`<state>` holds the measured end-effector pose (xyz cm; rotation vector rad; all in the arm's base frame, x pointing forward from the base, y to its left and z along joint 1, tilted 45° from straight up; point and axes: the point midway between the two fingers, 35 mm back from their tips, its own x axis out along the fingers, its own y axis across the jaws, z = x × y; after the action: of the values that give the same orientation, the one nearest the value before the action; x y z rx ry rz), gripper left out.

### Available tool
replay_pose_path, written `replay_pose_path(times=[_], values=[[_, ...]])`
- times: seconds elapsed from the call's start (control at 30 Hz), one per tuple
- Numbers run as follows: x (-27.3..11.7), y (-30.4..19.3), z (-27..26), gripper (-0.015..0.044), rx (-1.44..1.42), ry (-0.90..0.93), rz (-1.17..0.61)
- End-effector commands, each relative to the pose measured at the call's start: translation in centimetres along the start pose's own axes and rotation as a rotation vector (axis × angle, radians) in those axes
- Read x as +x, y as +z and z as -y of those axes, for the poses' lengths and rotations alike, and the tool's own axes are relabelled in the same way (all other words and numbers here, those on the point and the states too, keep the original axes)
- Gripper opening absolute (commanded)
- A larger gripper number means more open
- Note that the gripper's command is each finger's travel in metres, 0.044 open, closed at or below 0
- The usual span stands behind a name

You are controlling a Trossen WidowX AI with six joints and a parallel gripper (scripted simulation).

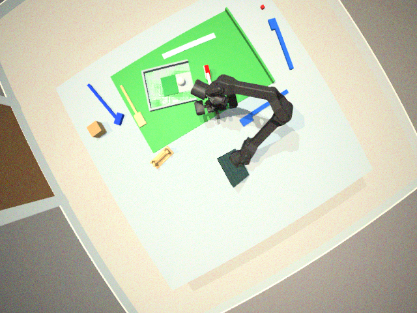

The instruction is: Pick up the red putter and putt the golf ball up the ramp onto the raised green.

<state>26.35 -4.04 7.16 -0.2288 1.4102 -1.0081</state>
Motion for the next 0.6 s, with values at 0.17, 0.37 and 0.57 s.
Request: replay_pose_path(times=[0.17, 0.37, 0.57], values=[[-4.0, 0.2, -0.4, 0.0, 0.002, 0.005, 0.005], [-4.3, 0.1, -0.2, 0.0, 0.0, 0.006, 0.006], [-4.3, 0.1, -0.2, 0.0, 0.0, 0.006, 0.006]])
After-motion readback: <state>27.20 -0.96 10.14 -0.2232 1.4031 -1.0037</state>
